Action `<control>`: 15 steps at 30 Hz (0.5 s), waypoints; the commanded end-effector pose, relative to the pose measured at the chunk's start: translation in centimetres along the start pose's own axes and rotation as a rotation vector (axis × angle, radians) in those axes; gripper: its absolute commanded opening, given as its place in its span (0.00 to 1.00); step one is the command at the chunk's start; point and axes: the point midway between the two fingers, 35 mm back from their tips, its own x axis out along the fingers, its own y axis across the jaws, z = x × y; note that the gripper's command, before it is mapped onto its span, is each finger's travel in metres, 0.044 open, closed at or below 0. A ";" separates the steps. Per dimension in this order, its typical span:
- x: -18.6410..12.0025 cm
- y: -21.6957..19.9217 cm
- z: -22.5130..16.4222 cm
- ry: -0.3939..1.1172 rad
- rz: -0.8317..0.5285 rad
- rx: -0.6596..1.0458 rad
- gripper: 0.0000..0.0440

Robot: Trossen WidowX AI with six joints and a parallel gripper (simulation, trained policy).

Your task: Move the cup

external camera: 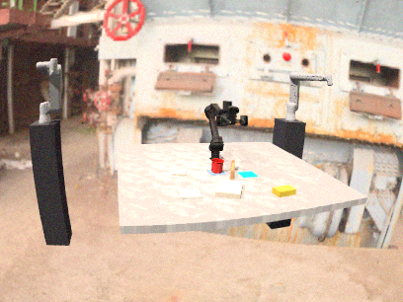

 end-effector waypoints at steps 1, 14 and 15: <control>0.0 0.0 -0.1 0.006 -0.001 0.005 0.85; -0.2 1.0 -2.2 0.152 0.008 0.074 0.14; -0.2 1.1 -2.4 0.167 0.010 0.080 0.13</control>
